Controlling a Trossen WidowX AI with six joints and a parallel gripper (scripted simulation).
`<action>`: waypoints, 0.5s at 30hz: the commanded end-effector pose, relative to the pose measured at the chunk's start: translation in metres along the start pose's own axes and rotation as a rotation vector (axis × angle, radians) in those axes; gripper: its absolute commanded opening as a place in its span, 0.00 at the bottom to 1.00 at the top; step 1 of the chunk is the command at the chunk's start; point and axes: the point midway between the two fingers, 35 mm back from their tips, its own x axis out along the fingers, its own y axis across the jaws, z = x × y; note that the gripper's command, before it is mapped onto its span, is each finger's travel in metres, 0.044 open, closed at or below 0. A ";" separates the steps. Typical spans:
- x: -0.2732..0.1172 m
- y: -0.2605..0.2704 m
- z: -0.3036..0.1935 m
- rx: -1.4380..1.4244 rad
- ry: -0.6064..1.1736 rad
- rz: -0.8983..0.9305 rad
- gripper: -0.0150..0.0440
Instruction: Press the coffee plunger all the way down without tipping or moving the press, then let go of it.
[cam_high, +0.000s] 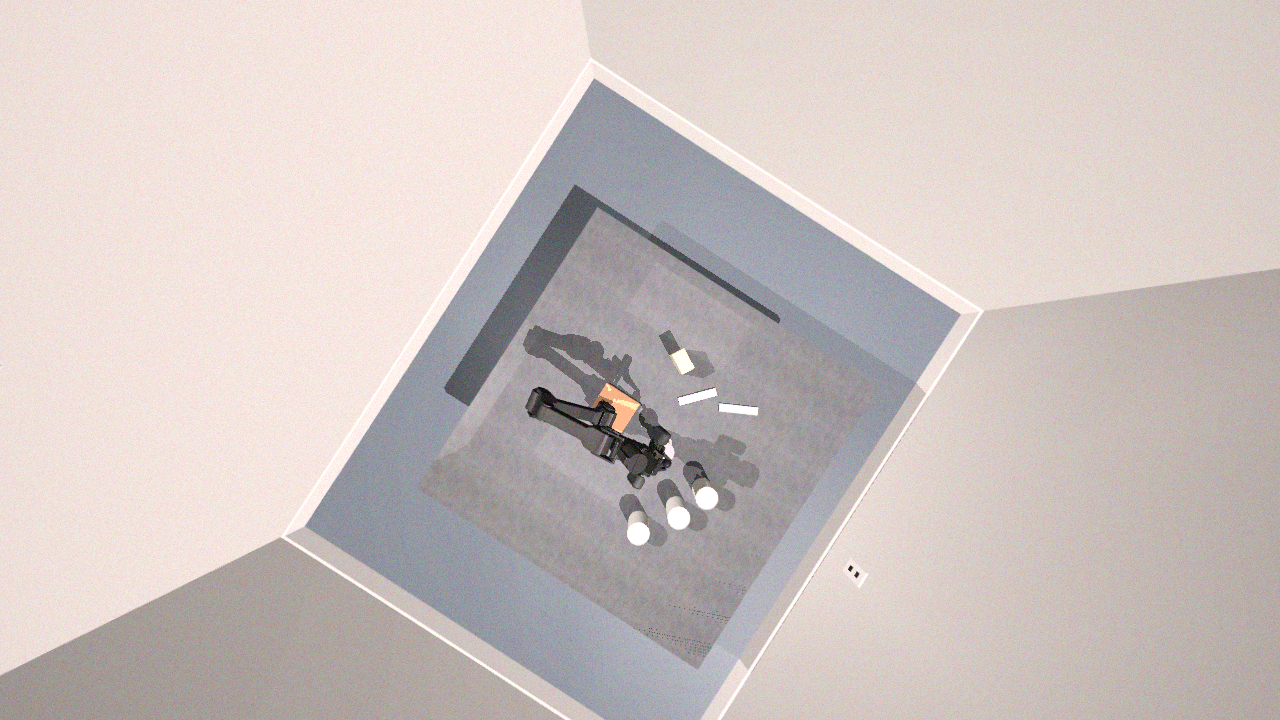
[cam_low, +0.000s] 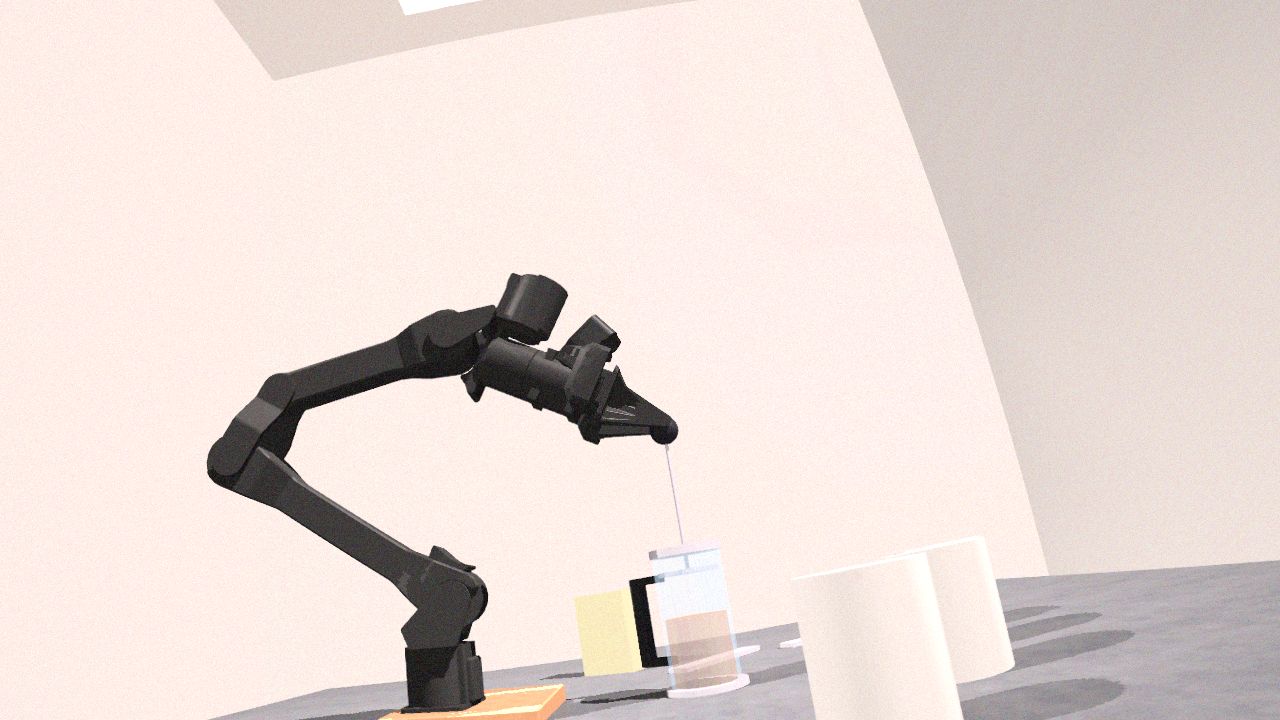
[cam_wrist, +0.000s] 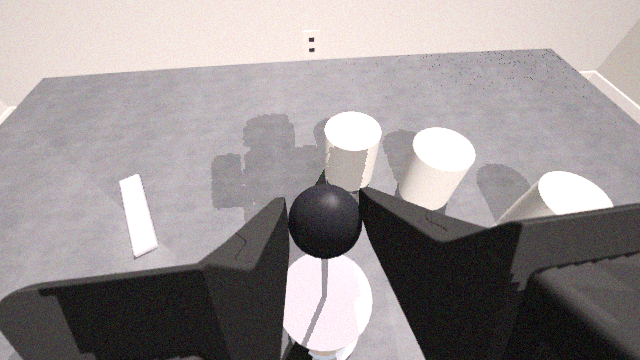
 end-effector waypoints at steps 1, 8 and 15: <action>0.001 0.000 -0.002 -0.005 0.005 0.000 0.46; 0.006 0.000 -0.008 -0.005 0.004 0.000 0.46; 0.012 0.000 -0.017 -0.005 0.004 0.000 0.46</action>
